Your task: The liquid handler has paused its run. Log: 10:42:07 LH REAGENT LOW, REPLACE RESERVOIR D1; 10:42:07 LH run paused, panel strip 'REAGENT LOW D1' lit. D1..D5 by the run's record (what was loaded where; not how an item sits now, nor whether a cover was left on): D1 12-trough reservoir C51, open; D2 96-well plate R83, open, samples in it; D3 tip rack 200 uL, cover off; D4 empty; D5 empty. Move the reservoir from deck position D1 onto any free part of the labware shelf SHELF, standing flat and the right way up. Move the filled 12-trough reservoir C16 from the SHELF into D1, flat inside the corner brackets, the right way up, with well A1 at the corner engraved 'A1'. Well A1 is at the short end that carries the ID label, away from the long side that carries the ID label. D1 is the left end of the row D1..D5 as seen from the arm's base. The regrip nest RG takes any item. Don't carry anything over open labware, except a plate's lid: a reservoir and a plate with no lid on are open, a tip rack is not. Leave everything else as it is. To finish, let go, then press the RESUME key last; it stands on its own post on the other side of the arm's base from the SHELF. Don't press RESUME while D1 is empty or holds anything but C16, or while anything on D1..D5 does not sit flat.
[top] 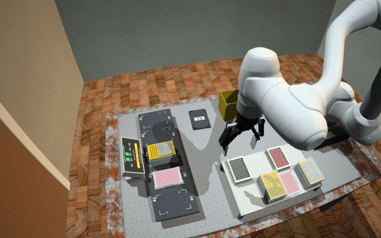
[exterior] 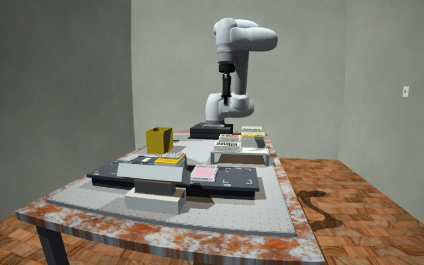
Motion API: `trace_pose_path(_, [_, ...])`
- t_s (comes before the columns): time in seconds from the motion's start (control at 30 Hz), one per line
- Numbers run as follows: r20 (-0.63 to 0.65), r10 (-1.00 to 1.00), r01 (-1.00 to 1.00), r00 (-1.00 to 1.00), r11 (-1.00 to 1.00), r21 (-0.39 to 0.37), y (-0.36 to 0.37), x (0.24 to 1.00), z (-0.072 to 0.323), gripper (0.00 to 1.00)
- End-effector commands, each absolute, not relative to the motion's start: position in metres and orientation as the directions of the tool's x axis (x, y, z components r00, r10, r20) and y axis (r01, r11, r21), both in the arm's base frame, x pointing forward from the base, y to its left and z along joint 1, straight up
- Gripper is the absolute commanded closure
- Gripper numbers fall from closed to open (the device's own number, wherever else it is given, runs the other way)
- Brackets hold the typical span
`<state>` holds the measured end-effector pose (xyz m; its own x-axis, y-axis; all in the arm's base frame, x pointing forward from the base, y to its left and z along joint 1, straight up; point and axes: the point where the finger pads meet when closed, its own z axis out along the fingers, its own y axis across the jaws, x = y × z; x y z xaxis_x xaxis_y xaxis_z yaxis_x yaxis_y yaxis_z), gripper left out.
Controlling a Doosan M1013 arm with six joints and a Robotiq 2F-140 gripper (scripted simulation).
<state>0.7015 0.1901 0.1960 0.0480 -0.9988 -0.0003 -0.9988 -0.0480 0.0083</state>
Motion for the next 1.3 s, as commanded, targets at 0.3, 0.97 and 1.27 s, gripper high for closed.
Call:
trace_pose_path(0.3, [-0.001, -0.999, -0.999, 0.048, -0.048, 0.008, 0.192, 0.753, 0.196, 0.23])
trace_pose_path(0.97, [-0.001, -0.999, -0.999, 0.048, -0.048, 0.008, 0.194, 0.829, 0.196, 0.23])
trace_pose_path(1.27, [-0.001, -0.999, -0.999, 0.048, -0.048, 0.008, 0.149, 0.83, 0.196, 0.23])
